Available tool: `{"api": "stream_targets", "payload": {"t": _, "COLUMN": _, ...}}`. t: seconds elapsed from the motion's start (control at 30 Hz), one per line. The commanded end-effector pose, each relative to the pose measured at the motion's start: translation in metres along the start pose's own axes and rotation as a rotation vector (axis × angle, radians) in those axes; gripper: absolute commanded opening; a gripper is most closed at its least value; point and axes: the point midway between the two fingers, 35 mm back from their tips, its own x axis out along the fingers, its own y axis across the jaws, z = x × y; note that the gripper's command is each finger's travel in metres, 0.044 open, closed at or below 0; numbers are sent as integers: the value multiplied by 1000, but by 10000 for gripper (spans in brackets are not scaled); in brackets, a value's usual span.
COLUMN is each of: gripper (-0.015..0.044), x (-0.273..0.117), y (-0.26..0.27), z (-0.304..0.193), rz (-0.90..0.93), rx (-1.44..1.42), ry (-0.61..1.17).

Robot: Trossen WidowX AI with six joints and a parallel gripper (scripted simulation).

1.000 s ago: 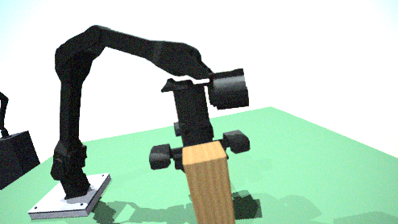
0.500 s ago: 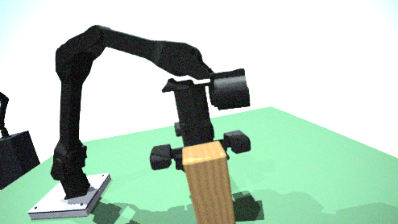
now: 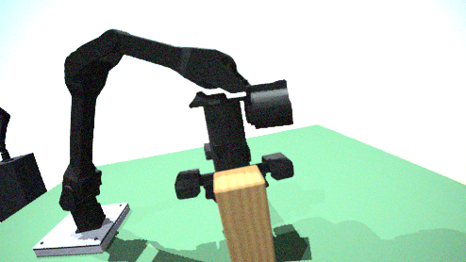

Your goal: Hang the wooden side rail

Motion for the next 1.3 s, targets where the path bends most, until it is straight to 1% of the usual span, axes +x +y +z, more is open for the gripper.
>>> {"api": "stream_targets", "payload": {"t": 0.0, "gripper": 0, "x": -3, "y": -2, "z": -2, "rz": -8, "rx": -3, "ry": 6}}
{"api": "stream_targets", "payload": {"t": 1.27, "gripper": 0, "x": -1, "y": 1, "z": -6, "rz": -8, "rx": -3, "ry": 6}}
